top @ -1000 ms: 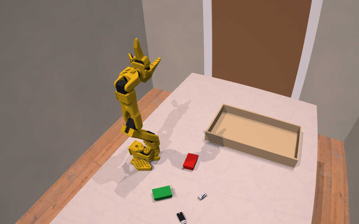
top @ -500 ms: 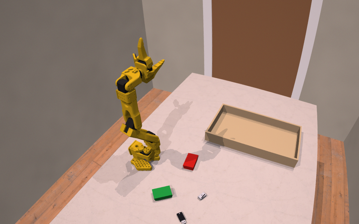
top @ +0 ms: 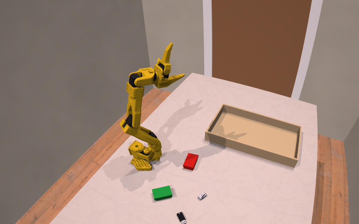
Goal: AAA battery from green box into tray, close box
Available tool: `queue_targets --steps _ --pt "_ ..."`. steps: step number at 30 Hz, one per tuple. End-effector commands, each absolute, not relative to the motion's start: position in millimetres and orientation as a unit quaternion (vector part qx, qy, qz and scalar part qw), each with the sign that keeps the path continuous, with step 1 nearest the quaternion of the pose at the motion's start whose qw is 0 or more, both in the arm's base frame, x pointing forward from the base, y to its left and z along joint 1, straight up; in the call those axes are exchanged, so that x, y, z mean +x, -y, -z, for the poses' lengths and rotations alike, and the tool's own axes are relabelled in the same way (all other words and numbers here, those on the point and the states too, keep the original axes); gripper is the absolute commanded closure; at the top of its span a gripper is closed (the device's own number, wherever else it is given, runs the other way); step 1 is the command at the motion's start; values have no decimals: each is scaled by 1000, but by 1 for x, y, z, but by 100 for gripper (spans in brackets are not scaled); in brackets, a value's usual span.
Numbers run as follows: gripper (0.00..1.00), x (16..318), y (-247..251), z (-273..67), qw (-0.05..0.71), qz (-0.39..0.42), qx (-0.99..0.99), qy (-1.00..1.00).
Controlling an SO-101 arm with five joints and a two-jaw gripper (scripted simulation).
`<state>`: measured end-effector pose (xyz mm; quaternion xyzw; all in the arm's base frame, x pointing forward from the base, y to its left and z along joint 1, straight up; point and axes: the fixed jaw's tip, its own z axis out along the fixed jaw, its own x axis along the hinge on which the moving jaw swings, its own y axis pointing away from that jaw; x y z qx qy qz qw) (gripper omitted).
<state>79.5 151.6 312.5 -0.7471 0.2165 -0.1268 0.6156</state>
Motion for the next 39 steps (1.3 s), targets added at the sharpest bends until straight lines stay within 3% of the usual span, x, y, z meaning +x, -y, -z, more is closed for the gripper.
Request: queue_targets --steps 1,12,20,31,39 --pt "16 97 -152 -302 588 146 -754 -254" --pt "31 172 -103 -231 406 207 -754 -473" --pt "40 193 -53 -189 296 205 -714 -600" --pt "55 176 34 -122 128 140 -584 -789" --pt "61 151 63 -97 68 91 -507 -855"
